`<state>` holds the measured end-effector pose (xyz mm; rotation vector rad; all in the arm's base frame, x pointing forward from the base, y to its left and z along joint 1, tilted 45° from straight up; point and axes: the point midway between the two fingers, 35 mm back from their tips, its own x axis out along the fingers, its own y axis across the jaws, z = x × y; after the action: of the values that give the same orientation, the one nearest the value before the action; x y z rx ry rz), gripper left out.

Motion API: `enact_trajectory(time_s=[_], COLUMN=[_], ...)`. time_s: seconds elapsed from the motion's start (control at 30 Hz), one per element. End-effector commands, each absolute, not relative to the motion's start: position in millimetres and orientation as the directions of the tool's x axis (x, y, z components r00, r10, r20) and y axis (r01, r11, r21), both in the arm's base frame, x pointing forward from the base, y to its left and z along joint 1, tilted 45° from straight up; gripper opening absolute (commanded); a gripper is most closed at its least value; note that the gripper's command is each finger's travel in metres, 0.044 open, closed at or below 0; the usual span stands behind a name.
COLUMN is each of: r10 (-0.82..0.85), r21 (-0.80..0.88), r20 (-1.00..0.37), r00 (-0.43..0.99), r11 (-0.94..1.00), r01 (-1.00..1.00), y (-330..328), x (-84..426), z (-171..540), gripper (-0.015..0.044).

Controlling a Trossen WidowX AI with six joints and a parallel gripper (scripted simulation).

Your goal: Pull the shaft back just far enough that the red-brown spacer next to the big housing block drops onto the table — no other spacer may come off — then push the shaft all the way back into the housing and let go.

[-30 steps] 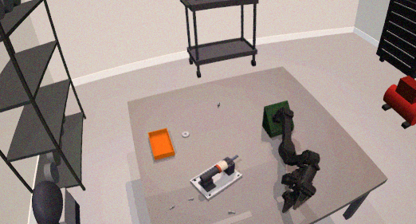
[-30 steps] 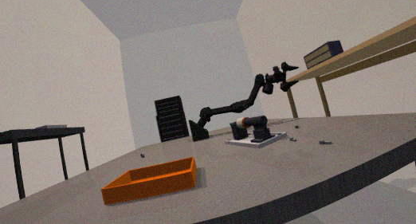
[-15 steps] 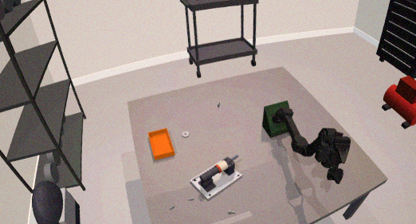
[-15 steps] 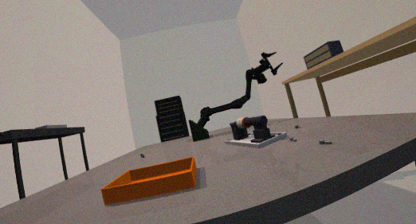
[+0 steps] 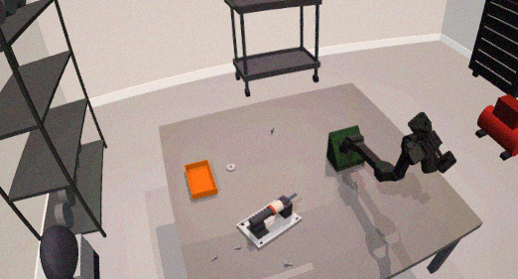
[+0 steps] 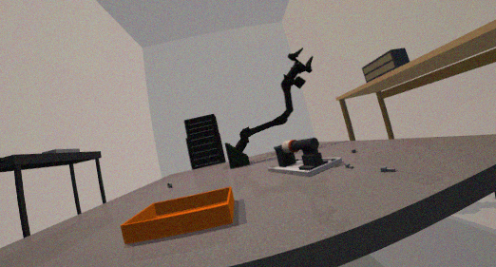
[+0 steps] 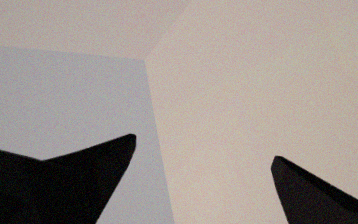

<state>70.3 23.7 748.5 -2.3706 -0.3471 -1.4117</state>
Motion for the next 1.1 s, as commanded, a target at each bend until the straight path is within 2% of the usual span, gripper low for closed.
enact_trajectory(time_s=[0.0,0.3,0.57,0.83,1.07], r10=[-0.107,-0.279,-0.315,-0.212,-0.024], r21=[-0.388,-0.707,-0.846,-0.81,-0.613], r20=[0.855,0.704,0.474,0.167,-0.111], r00=[0.507,0.653,0.822,0.963,0.994], r11=[-0.781,-0.369,0.094,0.527,0.788], r01=[0.49,0.604,0.524,0.257,-0.05], y=[-46.9,-147.8,-200.1,-206.8,-172.4], x=[80.8,138.5,217.6,305.5,369.7], z=[739.5,693.3,626.7,534.6,446.6], gripper=[0.044,0.044,0.044,0.044,0.044])
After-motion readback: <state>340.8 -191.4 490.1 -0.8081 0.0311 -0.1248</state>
